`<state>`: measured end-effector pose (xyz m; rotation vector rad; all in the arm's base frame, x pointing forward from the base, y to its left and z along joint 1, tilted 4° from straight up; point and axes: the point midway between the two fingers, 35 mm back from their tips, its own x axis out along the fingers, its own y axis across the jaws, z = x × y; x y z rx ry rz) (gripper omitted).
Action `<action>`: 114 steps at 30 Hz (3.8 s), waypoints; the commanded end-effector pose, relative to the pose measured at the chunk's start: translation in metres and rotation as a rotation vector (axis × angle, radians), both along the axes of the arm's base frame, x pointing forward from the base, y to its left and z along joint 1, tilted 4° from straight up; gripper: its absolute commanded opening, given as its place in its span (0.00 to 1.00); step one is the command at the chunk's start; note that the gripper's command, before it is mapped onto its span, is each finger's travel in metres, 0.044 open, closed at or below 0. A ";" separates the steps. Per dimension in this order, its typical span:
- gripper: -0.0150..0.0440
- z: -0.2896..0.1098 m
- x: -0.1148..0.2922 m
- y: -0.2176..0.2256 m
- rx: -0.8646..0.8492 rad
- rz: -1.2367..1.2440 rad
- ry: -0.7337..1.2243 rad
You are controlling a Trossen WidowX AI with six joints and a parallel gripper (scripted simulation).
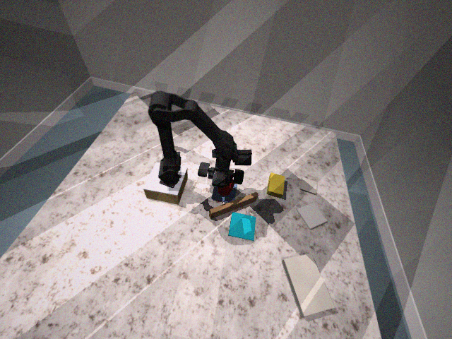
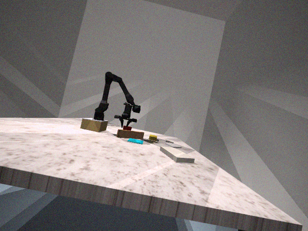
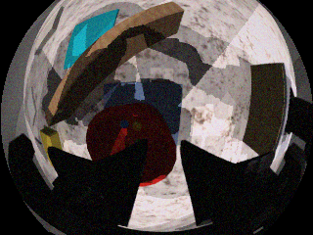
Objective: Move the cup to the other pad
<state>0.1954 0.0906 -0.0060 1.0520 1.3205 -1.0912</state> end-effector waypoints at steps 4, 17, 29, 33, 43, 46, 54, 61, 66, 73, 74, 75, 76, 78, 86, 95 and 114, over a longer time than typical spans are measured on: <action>0.50 -0.012 -0.003 -0.001 0.000 -0.007 0.008; 0.34 -0.014 -0.003 -0.001 -0.001 0.000 0.003; 0.25 -0.010 -0.002 -0.001 -0.001 0.000 0.004; 0.25 0.002 0.000 0.000 -0.001 -0.001 0.004; 0.25 0.039 0.003 0.000 0.000 -0.005 0.006; 0.25 0.049 0.003 0.000 0.000 -0.005 0.007; 0.25 0.069 -0.001 -0.003 0.000 -0.007 0.008; 0.25 0.069 -0.002 -0.005 0.000 -0.007 0.008; 0.25 0.067 -0.002 -0.005 -0.006 -0.014 0.013; 0.25 0.067 -0.002 -0.005 -0.006 -0.014 0.013; 0.25 0.067 -0.002 -0.005 -0.006 -0.014 0.013; 0.25 0.067 -0.002 -0.005 -0.006 -0.014 0.013; 0.25 0.067 -0.002 -0.005 -0.006 -0.014 0.013; 0.25 0.067 -0.002 -0.005 -0.006 -0.014 0.013; 0.25 0.067 0.005 -0.011 -0.004 -0.012 0.011; 0.25 0.067 0.016 -0.023 -0.003 -0.009 0.008; 0.25 0.067 0.044 -0.050 -0.004 -0.008 0.004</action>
